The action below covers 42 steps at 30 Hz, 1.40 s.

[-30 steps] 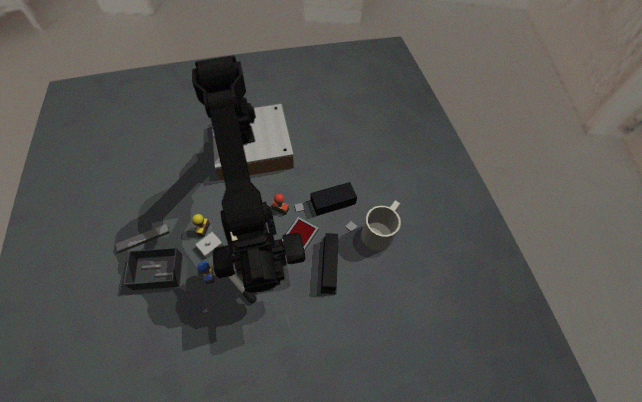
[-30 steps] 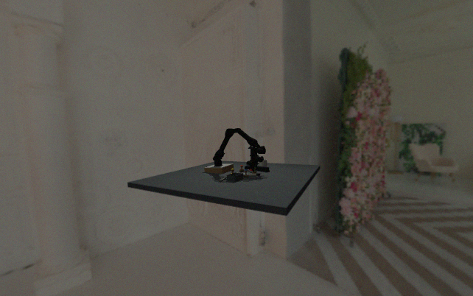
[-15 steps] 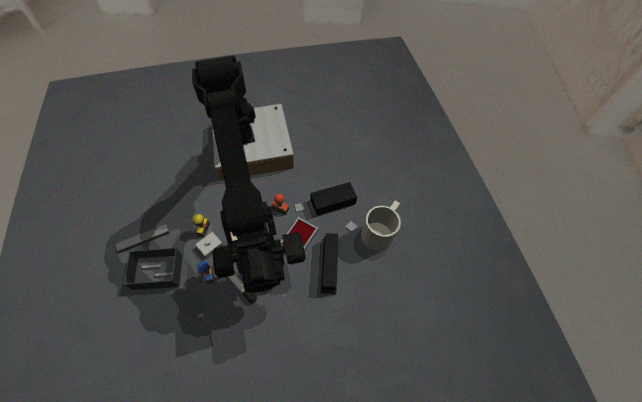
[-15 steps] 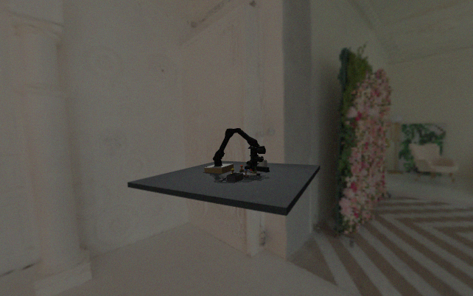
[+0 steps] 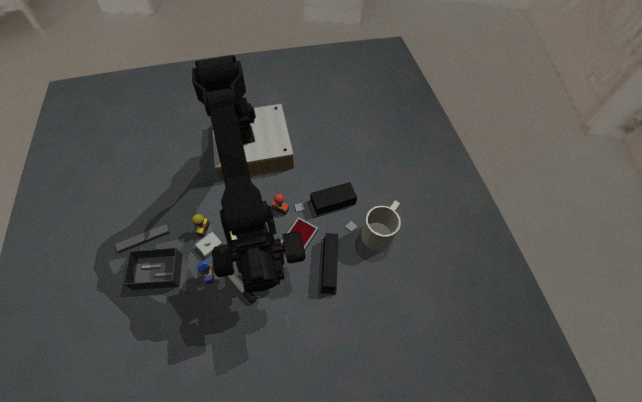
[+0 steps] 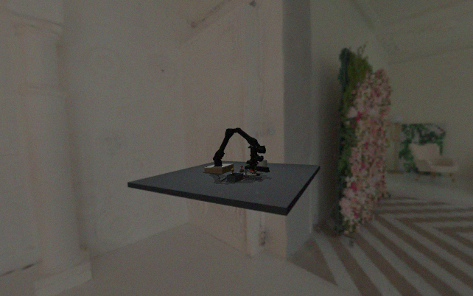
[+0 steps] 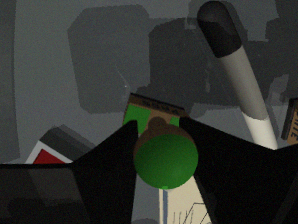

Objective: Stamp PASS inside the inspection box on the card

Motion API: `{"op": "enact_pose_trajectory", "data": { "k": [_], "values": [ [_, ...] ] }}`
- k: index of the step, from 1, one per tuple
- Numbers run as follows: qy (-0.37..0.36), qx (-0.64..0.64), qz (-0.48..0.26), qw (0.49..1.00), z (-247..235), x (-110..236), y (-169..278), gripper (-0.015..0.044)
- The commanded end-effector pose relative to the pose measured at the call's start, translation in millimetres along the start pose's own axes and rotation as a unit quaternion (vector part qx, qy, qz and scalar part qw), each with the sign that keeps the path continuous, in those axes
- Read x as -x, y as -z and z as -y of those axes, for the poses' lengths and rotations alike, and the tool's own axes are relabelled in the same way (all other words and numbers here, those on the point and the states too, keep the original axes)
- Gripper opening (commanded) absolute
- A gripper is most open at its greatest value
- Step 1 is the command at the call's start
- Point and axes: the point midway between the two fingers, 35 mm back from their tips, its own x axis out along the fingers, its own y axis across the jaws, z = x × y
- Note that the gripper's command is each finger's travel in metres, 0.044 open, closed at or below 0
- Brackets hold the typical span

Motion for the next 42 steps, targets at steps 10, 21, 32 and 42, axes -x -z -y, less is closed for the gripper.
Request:
{"op": "enact_pose_trajectory", "data": {
  "k": [10, 21, 32, 42],
  "values": [
    [0.001, 0.0, 0.004, 1.0, 0.1, 9.2, -1.6, 0.0],
    [0.001, 0.0, 0.004, 1.0, 0.1, 14.6, -1.9, 0.0],
    [0.002, 0.0, 0.004, 1.0, 0.1, 20.0, -2.0, 0.0],
    [0.002, 0.0, 0.004, 1.0, 0.1, 24.9, -2.1, 0.0]
  ]
}}
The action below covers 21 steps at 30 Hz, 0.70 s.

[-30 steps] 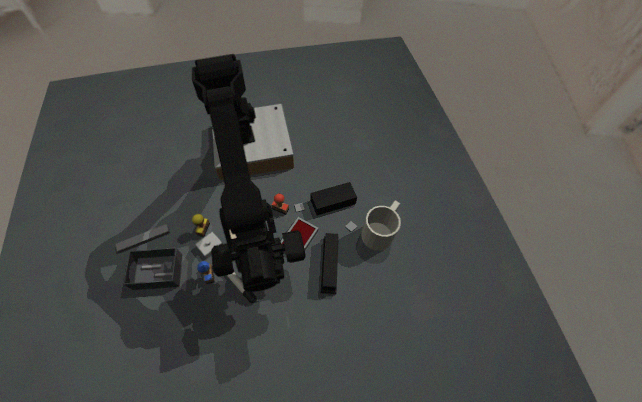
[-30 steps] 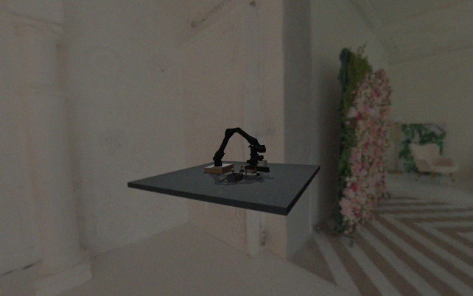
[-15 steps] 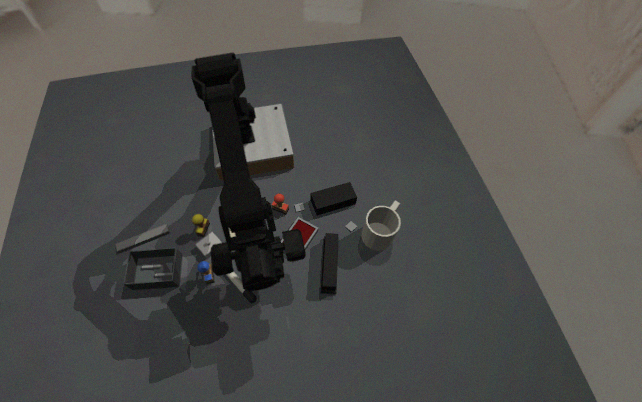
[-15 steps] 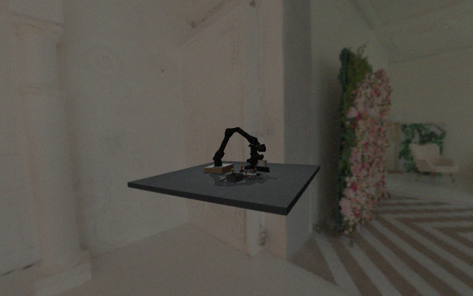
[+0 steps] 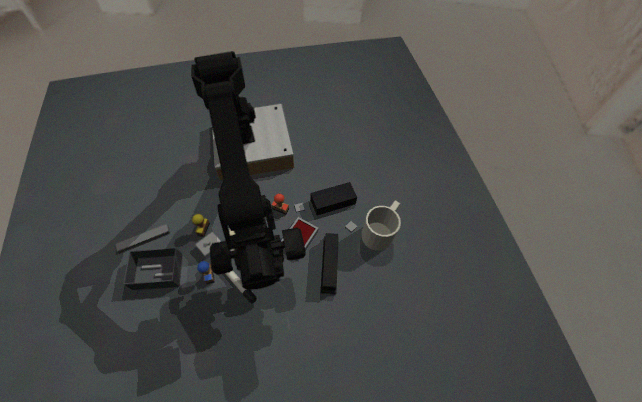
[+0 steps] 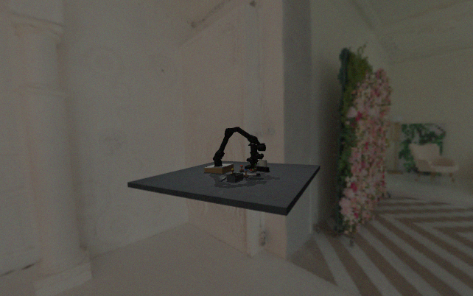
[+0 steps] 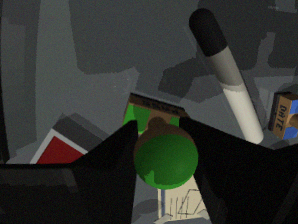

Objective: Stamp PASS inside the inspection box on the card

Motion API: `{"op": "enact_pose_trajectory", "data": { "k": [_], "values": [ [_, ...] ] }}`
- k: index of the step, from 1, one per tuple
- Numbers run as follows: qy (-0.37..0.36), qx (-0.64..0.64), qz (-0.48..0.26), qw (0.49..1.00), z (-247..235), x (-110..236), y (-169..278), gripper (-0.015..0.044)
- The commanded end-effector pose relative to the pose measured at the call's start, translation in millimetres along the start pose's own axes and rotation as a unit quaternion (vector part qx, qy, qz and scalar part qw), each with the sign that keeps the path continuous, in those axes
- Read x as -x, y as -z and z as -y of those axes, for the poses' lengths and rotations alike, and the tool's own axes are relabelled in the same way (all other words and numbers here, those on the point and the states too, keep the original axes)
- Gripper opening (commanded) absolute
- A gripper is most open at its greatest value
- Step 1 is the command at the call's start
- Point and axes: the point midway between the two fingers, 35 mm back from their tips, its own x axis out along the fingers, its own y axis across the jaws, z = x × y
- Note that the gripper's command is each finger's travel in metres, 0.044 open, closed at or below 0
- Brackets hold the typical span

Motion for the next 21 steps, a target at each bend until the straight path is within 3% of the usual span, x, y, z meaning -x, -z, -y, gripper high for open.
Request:
{"op": "enact_pose_trajectory", "data": {
  "k": [1, 21],
  "values": [
    [0.002, -0.001, 0.004, 1.0, 0.5, 5.2, -1.1, 0.0],
    [0.003, -0.001, 0.004, 1.0, 0.6, 15.0, -1.0, 0.0]
  ]
}}
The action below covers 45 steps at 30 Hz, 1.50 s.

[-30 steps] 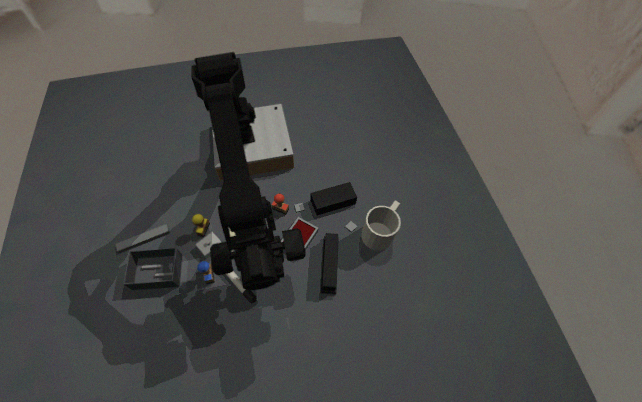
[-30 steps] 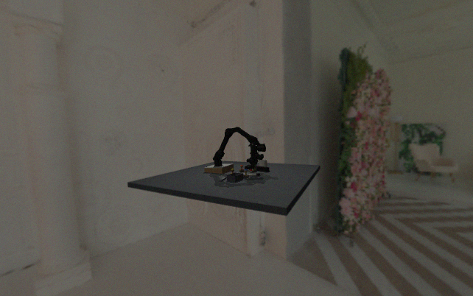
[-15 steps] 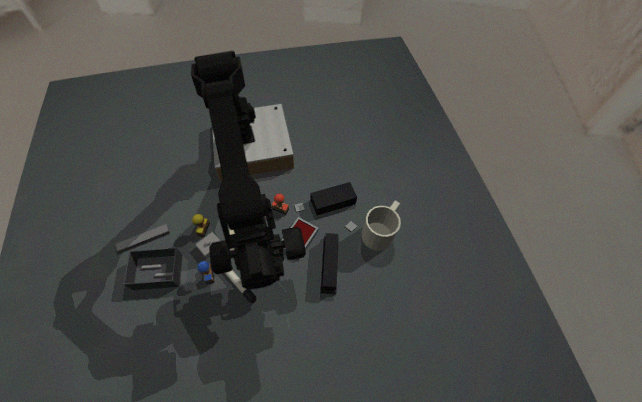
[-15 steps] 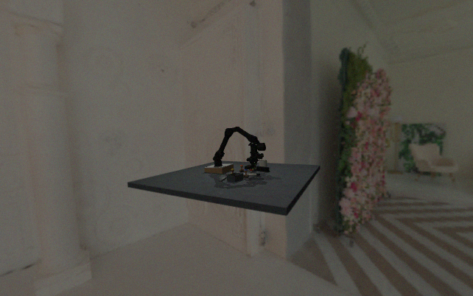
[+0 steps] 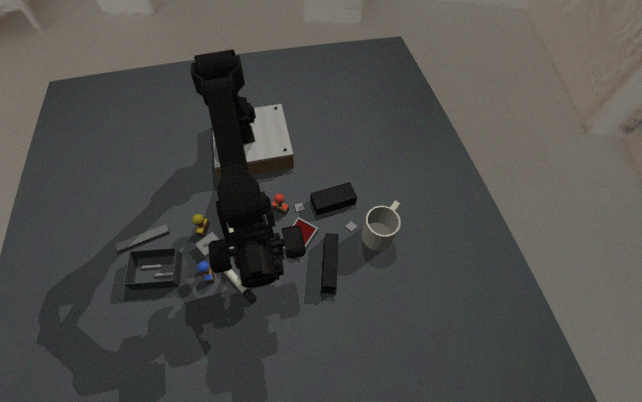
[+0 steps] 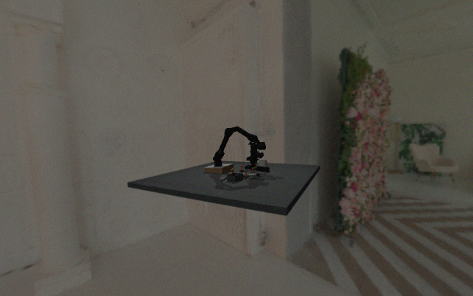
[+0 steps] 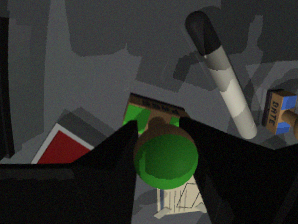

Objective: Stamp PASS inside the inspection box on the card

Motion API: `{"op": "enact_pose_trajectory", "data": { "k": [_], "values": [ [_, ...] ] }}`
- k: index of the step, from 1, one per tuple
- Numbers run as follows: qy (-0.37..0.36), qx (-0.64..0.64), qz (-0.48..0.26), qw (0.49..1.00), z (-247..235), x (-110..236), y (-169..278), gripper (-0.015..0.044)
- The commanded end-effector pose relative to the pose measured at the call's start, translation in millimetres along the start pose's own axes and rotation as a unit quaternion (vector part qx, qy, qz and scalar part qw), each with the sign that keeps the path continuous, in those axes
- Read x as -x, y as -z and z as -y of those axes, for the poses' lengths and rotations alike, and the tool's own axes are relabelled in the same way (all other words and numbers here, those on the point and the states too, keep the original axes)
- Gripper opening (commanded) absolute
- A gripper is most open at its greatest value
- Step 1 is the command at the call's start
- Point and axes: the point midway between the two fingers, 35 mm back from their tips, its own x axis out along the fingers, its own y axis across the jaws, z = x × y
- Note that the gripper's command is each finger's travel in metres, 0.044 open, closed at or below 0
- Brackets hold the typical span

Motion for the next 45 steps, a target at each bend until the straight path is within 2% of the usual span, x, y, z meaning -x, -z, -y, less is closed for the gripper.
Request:
{"op": "enact_pose_trajectory", "data": {
  "k": [1, 45],
  "values": [
    [0.002, -0.002, 0.004, 1.0, 0.6, 5.1, -0.9, 0.0],
    [0.004, -0.002, 0.004, 1.0, 0.7, 26.7, 0.4, 0.0]
  ]
}}
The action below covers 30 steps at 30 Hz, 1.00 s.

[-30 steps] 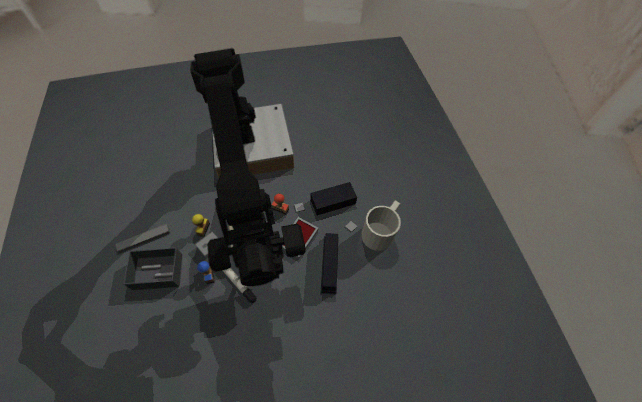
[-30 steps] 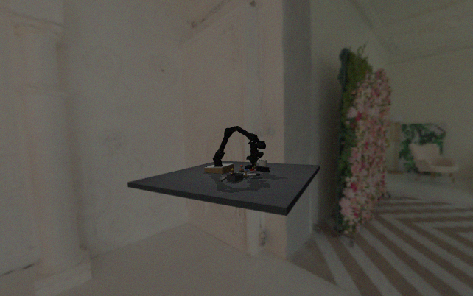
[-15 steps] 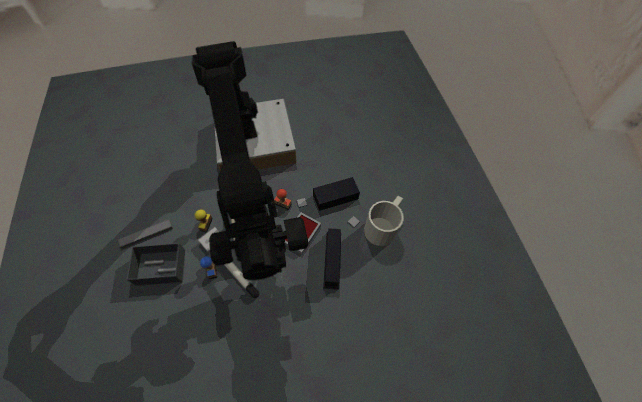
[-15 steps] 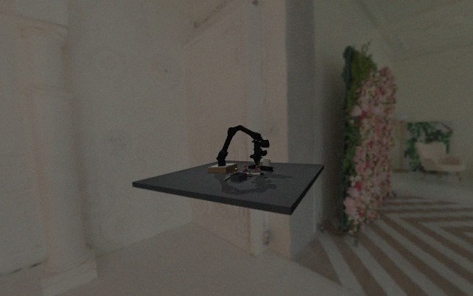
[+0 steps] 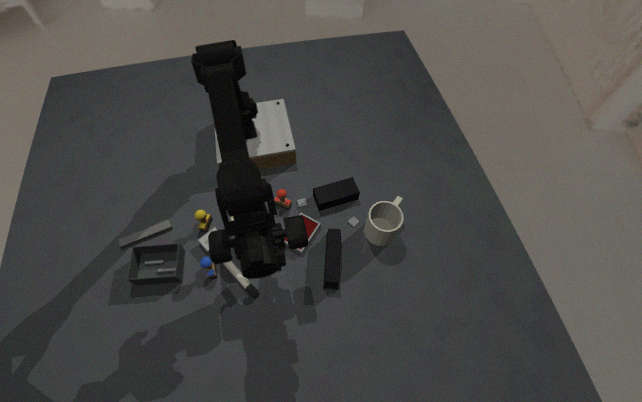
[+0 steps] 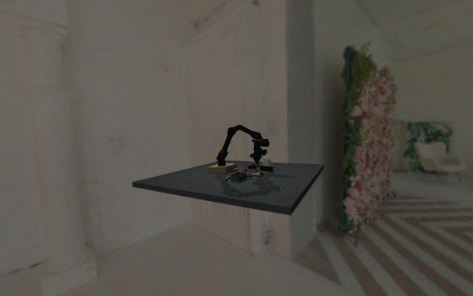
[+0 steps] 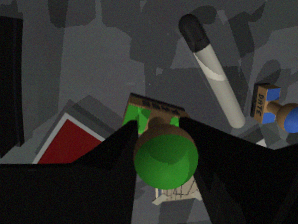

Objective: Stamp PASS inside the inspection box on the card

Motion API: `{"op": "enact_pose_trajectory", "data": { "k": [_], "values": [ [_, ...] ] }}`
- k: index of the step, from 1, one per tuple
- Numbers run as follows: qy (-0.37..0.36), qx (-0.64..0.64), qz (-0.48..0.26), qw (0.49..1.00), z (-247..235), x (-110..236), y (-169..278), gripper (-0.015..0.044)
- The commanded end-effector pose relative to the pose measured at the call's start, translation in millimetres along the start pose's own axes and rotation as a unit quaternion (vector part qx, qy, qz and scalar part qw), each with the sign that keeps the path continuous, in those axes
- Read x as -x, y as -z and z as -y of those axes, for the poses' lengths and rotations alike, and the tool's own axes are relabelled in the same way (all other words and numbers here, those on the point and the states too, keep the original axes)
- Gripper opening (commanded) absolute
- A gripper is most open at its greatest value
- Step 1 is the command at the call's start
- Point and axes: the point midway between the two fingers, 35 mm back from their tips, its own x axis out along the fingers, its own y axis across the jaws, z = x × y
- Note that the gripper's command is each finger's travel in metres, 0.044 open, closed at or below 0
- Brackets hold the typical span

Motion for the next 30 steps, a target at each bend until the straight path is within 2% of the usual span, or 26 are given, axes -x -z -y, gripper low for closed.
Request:
{"op": "enact_pose_trajectory", "data": {
  "k": [1, 16, 30],
  "values": [
    [0.002, -0.002, 0.004, 1.0, 0.6, 5.1, -0.6, 0.0],
    [0.002, -0.002, 0.004, 1.0, -0.4, 11.9, 0.6, 0.0],
    [-0.001, -0.001, 0.002, 1.0, -78.3, 13.1, 50.7, 0.0]
  ]
}}
